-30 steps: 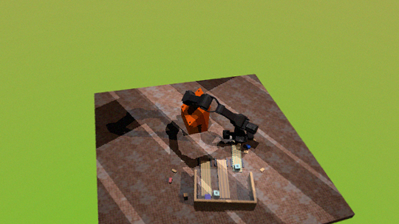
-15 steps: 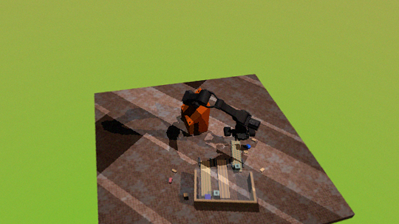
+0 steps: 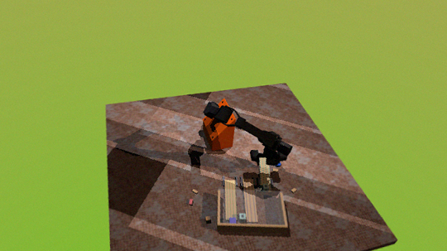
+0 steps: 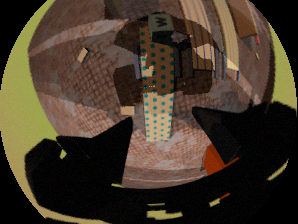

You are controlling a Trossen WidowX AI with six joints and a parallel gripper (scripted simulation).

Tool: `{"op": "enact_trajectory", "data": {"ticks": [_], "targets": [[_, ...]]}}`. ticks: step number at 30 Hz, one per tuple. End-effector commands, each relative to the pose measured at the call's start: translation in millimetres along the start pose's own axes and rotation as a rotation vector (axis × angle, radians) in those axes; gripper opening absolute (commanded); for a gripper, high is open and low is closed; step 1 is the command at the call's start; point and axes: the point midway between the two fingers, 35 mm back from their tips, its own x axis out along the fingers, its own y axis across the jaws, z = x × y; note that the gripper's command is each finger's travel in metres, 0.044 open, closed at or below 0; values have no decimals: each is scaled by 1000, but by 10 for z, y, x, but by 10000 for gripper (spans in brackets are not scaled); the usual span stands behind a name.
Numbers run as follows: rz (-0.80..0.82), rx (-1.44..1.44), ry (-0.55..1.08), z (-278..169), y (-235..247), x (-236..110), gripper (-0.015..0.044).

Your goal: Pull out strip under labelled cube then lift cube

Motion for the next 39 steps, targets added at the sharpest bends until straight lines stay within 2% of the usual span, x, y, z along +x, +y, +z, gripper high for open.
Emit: {"op": "enact_trajectory", "data": {"ticks": [1,32,39], "targets": [[-3,-4,-6,147,-24,-21,440],[-5,0,-10,1281,-212,-180,440],[-5,0,-10,1286,-210,-93,256]]}}
